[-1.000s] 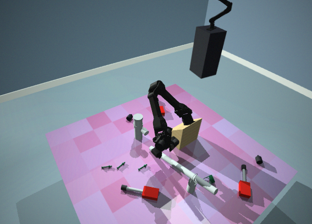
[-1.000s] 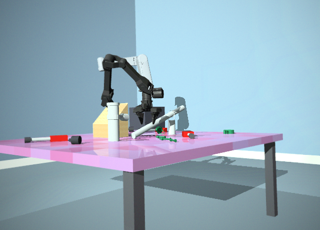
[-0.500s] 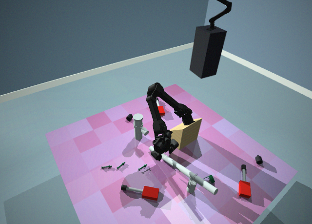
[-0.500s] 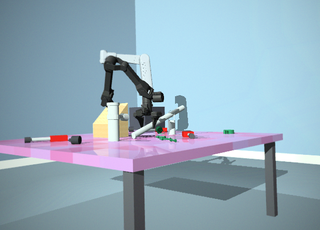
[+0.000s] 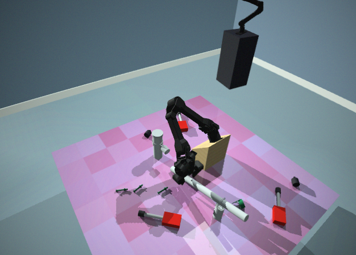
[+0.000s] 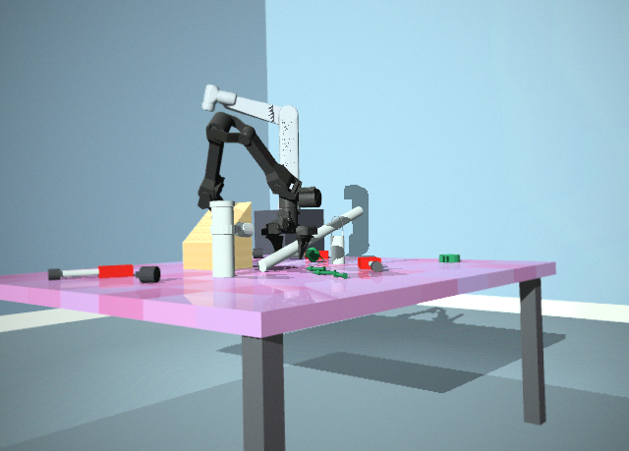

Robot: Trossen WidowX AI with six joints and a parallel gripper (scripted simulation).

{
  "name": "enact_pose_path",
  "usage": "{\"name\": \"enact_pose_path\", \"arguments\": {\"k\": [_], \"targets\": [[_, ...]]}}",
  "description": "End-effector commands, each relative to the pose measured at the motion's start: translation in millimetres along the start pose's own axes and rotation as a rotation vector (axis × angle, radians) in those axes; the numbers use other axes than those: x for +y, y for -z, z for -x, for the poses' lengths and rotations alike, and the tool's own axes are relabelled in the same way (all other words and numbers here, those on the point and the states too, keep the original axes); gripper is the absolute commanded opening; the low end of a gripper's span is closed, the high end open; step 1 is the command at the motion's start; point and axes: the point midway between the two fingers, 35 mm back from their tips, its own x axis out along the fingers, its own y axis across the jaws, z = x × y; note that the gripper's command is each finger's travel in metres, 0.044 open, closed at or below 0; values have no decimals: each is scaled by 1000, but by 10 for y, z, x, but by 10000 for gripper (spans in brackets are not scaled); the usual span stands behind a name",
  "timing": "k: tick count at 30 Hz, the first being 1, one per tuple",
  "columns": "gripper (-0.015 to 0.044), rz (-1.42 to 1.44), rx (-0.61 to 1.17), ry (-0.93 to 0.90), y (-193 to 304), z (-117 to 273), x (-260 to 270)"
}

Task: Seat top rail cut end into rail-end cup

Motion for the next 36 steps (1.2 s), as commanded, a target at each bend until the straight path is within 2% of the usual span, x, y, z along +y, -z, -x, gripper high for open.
{"name": "enact_pose_path", "arguments": {"k": [1,7,16,21,36], "targets": [[335,2,-5,-2,-8,-19,-2],[177,2,-5,-2,-8,-19,-2],[118,2,-5,-2,-8,-19,-2],[0,2,-5,-2,-4,32,14],[0,4,-152,15,-142,394,37]]}}
